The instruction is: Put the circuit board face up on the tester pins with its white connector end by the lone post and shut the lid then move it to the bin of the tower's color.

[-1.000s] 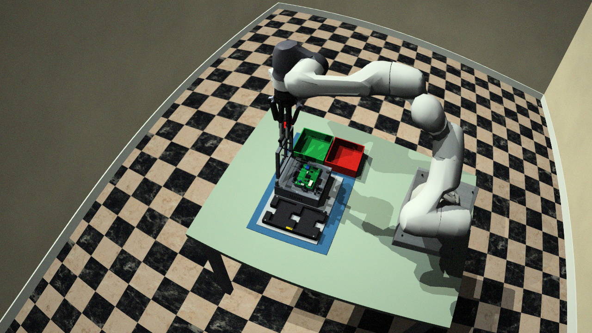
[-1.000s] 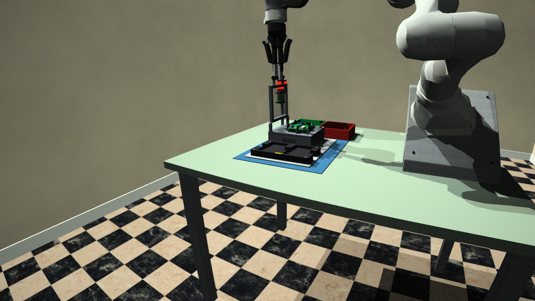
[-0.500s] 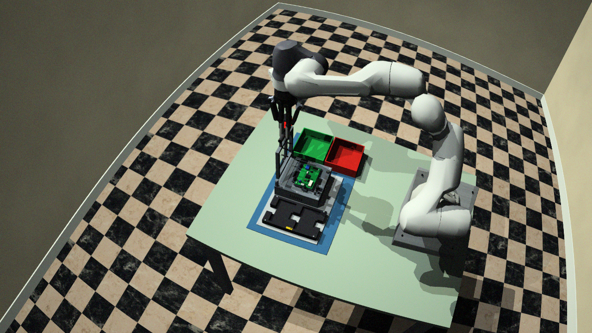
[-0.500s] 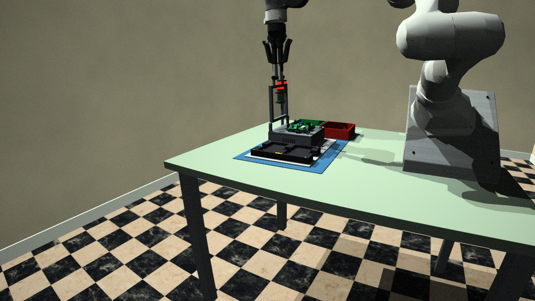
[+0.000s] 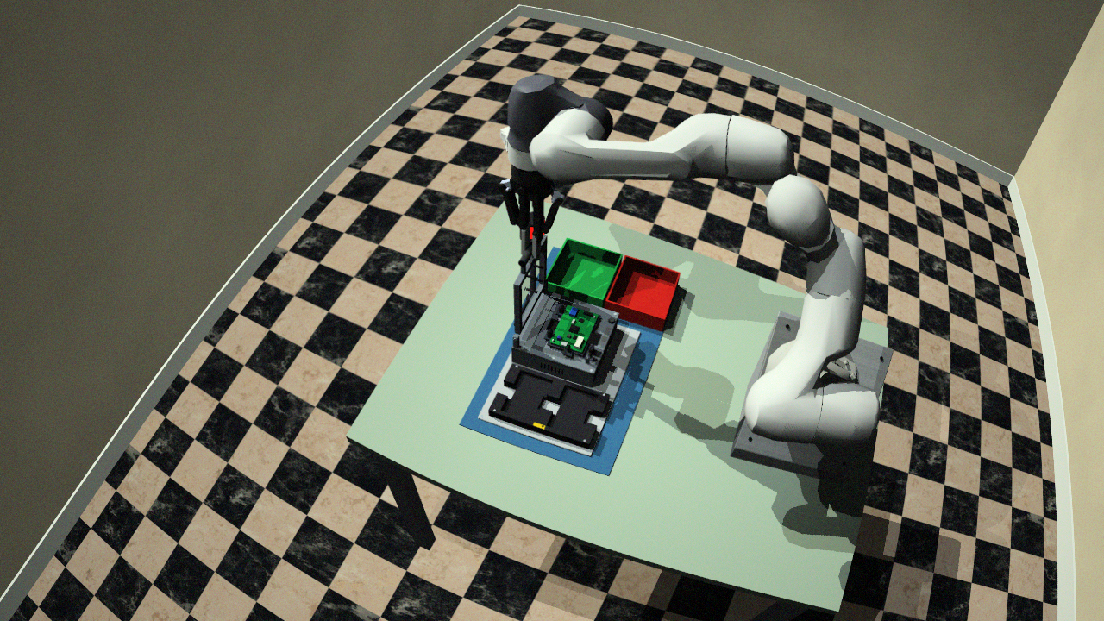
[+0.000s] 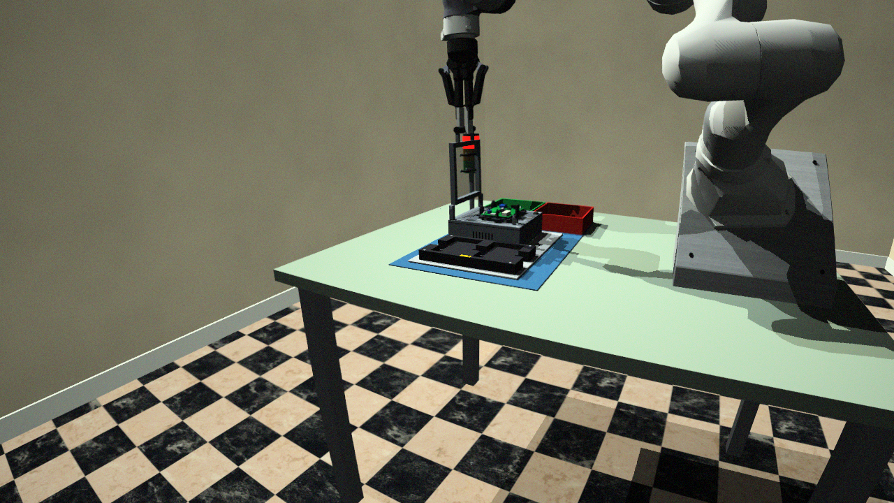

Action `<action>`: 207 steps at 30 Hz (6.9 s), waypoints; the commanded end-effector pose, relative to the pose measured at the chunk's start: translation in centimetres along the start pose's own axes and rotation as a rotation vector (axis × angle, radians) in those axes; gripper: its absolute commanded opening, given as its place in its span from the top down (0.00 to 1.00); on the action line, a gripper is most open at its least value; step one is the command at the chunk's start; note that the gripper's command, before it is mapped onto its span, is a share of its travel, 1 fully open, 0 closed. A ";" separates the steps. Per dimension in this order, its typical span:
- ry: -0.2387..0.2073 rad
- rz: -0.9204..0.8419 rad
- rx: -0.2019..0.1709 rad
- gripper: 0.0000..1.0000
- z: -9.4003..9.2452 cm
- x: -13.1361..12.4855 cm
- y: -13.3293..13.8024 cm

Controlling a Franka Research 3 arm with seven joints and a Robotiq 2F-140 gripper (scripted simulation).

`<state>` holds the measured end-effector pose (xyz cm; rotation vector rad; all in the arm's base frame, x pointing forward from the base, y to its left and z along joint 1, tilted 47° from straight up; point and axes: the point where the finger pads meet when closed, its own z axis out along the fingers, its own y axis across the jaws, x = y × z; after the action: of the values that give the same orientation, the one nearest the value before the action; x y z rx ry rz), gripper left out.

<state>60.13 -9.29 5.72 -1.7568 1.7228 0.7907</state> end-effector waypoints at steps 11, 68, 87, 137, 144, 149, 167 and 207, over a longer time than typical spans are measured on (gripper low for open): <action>0.002 -0.005 0.012 1.00 0.0 0.1 -0.5; 0.002 -0.005 0.012 0.84 0.0 0.1 -0.5; 0.002 -0.005 0.012 0.84 0.2 0.0 -0.2; 0.002 -0.005 0.012 0.84 0.3 0.1 0.0; 0.002 -0.005 0.012 0.84 0.3 0.1 0.0; 0.002 -0.005 0.012 0.84 0.3 0.1 0.0; 0.002 -0.005 0.012 1.00 0.3 0.1 0.0; 0.002 -0.005 0.012 1.00 0.4 0.1 -2.8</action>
<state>62.33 -8.98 5.46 -1.7542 1.7270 0.7829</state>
